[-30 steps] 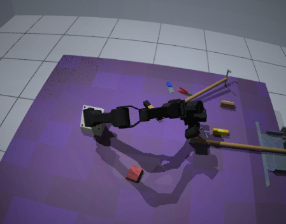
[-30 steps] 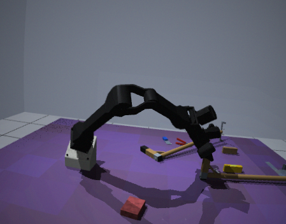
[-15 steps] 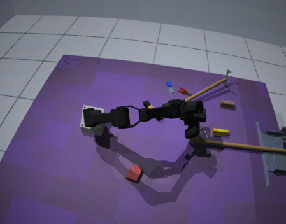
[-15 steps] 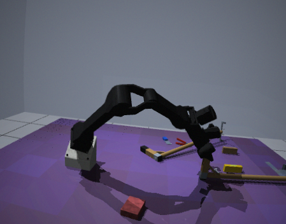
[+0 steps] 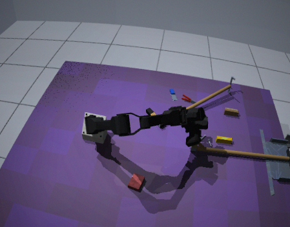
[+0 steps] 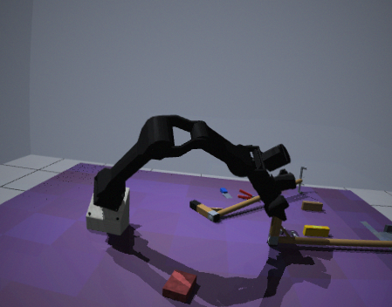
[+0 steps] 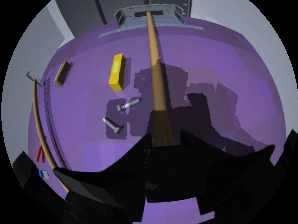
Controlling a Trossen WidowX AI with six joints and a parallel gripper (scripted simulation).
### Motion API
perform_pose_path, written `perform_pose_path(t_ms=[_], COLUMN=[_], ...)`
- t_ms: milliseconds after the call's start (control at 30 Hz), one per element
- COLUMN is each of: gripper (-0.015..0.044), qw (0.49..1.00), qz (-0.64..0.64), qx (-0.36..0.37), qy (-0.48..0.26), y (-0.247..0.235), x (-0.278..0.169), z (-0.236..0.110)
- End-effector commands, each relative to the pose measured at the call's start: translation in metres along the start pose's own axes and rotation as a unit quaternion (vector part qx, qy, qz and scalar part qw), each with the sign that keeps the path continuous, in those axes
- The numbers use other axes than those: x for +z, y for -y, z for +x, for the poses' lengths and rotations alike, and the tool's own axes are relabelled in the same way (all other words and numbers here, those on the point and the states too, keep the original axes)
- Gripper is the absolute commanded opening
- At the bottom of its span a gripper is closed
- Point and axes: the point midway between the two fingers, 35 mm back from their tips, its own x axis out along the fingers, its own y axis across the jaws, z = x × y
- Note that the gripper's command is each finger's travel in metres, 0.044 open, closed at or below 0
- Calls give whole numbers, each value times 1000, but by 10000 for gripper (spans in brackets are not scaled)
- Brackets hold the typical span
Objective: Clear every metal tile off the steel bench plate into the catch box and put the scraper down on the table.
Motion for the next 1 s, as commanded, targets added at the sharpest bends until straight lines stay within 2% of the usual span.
perform_pose_path(t_ms=[0, 967], gripper=[0, 0], qw=[1000, 1000], qz=[2, 2], qx=[0, 2], qy=[3, 3], y=[-1, -3], x=[-2, -31], z=[-7, -39])
